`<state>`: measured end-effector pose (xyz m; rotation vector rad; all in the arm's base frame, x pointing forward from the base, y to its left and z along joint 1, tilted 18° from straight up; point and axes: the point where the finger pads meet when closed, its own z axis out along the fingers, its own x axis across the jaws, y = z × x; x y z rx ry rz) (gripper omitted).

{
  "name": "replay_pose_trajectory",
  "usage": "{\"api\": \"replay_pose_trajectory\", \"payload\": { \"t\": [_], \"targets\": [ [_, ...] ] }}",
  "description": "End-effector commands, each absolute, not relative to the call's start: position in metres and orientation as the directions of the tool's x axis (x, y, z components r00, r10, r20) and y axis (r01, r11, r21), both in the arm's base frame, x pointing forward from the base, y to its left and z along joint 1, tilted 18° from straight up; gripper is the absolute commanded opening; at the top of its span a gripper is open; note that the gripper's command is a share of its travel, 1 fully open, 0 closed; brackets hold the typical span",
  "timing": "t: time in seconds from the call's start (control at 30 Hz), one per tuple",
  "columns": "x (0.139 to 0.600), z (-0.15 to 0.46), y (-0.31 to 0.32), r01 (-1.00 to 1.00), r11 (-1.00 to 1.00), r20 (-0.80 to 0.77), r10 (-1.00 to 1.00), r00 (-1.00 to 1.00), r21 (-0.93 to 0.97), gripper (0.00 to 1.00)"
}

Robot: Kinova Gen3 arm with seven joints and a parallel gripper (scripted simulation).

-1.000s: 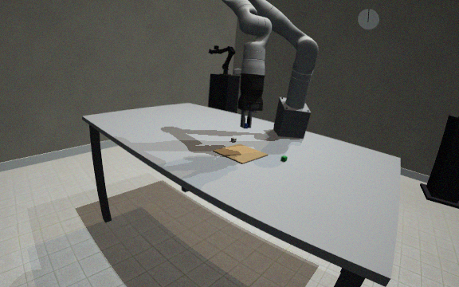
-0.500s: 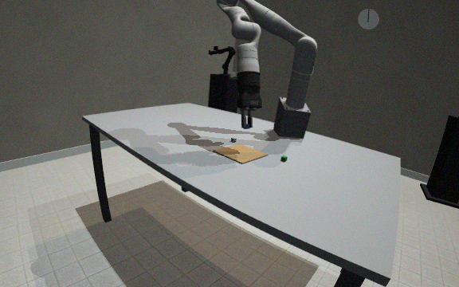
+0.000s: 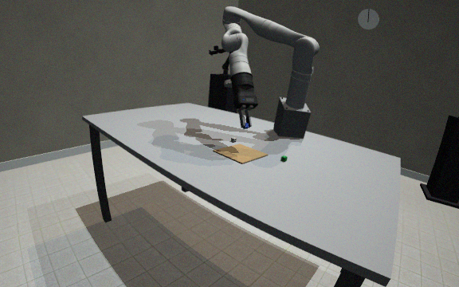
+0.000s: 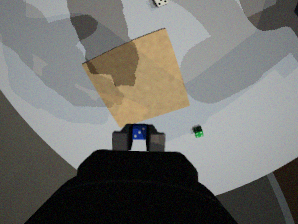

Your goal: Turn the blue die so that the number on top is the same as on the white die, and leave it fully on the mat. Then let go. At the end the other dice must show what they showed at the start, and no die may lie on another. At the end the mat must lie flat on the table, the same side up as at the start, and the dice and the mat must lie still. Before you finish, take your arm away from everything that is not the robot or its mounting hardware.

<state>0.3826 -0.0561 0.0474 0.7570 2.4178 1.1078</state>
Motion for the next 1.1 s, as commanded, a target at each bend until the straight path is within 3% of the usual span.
{"api": "replay_pose_trajectory", "payload": {
  "t": [0.0, 1.07],
  "targets": [
    [0.3832, 0.0468, -0.0597, 0.304, 0.48, -0.091, 0.639, -0.764, 0.823, 0.34],
    [0.3808, 0.044, -0.0655, 0.056, 0.206, -0.091, 0.639, -0.764, 0.977, 0.34]
  ]
}}
